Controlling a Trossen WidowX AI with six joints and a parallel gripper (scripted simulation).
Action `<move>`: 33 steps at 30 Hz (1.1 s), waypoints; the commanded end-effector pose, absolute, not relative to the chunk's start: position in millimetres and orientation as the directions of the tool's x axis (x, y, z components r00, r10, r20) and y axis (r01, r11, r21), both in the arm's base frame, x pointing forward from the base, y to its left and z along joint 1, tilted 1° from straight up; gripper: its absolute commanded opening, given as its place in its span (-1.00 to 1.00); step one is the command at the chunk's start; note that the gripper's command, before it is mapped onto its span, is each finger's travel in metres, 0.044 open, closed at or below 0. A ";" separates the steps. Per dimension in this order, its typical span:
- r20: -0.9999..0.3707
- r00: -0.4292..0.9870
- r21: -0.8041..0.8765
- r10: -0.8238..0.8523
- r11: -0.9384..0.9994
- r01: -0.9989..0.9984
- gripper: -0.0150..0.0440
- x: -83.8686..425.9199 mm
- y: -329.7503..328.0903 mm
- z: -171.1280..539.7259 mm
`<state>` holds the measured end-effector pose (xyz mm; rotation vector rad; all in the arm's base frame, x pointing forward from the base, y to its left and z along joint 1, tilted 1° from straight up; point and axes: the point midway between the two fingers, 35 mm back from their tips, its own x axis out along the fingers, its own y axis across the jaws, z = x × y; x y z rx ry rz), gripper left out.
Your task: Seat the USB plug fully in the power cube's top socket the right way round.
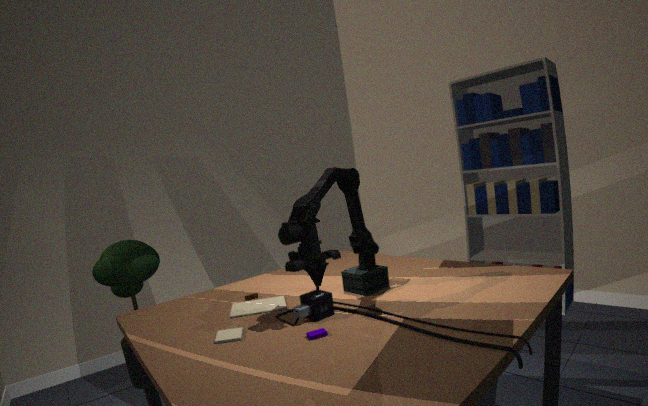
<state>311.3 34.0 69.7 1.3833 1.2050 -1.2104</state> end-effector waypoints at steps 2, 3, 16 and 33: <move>-0.993 0.042 0.031 0.106 -0.107 0.994 -0.49 311.6 34.7 68.5; -0.993 0.042 0.031 0.106 -0.107 0.994 -0.49 311.6 34.7 68.3; -0.993 0.042 0.031 0.106 -0.107 0.994 -0.49 311.6 34.8 66.8; -0.993 0.042 0.031 0.106 -0.107 0.994 -0.49 311.7 34.8 64.7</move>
